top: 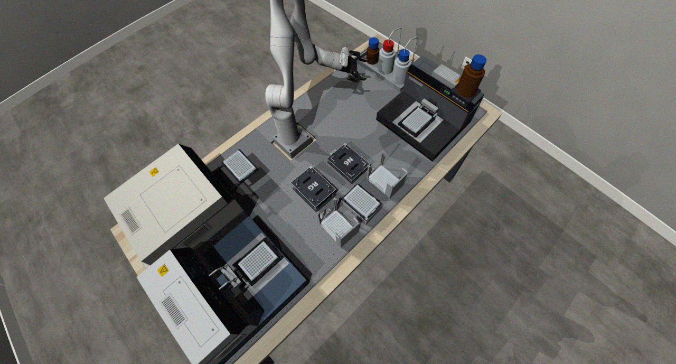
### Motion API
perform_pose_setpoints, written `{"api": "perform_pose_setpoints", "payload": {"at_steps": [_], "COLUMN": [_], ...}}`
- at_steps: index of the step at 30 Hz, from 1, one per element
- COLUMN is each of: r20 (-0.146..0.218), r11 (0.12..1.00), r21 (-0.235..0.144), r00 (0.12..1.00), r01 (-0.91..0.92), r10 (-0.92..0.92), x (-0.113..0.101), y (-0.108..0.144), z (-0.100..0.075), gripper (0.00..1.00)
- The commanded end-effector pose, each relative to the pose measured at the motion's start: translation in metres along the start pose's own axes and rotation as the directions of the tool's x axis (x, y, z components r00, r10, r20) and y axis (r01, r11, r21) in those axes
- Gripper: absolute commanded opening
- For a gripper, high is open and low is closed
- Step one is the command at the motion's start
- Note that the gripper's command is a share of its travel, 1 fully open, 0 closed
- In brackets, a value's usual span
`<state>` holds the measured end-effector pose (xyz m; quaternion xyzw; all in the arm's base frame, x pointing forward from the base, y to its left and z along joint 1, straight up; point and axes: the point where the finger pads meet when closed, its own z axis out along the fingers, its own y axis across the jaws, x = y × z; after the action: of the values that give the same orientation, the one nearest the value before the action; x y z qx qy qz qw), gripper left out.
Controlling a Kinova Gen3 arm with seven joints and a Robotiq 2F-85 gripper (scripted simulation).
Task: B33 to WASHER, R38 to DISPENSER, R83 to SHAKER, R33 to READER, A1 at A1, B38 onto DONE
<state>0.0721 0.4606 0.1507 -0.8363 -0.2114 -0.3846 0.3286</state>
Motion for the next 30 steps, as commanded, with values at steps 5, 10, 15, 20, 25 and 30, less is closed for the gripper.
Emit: {"api": "perform_pose_setpoints", "payload": {"at_steps": [5,10,15,20,25,30], "r20": [0.03,0.05,0.061,0.078,0.094,0.104], "r11": [0.997,0.993,0.989,0.982,0.972,0.965], "r21": [0.032,0.05,0.062,0.083,0.103,0.116], "r00": [0.997,0.993,0.989,0.981,0.971,0.964], "r01": [0.064,0.106,0.131,0.171,0.21,0.233], "r10": [-0.065,-0.109,-0.135,-0.177,-0.22,-0.246], "x": [0.005,0.006,0.008,0.01,0.013,0.014], "y": [0.014,0.024,0.029,0.039,0.048,0.054], "z": [-0.007,-0.012,-0.015,-0.02,-0.025,-0.028], "gripper": [1.0,1.0,1.0,1.0,1.0,1.0]}}
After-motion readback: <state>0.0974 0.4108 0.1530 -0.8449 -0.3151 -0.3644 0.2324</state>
